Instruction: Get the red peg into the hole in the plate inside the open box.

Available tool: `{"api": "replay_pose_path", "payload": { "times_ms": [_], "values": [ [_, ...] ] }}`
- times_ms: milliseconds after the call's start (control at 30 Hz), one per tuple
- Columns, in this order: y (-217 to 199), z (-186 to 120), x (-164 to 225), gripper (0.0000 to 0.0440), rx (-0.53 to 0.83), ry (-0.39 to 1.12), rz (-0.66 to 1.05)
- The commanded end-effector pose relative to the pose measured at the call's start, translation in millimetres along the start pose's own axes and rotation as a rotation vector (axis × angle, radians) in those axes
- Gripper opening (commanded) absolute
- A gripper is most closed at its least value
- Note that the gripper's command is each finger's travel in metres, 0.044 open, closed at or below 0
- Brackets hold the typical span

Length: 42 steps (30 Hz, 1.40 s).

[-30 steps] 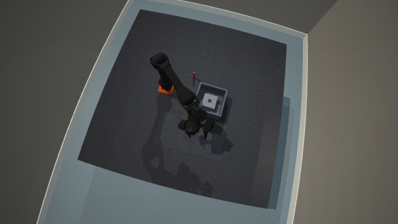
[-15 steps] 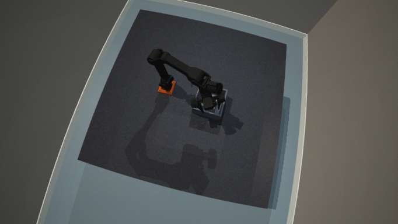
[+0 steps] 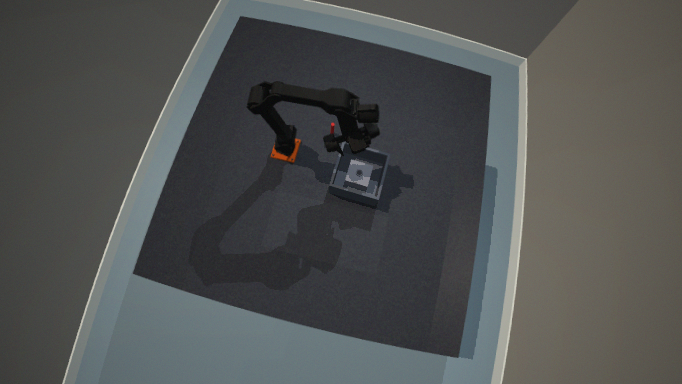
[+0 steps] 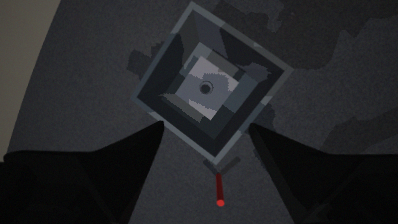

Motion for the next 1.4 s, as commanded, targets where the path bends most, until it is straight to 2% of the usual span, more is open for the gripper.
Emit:
{"api": "replay_pose_path", "payload": {
  "times_ms": [0,500,1100,1167,1367],
  "values": [
    [-6,-2,22,0.0440,0.029,0.057,-0.020],
    [-27,3,112,0.0440,0.156,0.251,-0.098],
    [-36,67,168,0.0431,0.128,0.251,-0.162],
    [-37,73,170,0.0411,0.129,0.252,-0.174],
    [-42,88,176,0.0258,0.160,0.267,-0.193]
  ]
}}
Point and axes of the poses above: the point midway between the two fingers, 35 mm back from their tips, its own z axis out along the fingers, its own y axis across the jaws, x = y × z, the point moved 6 cm from there along -z, back along the fingers, and after that the axes turned 3 degrees about z, right-handed, at the moved point
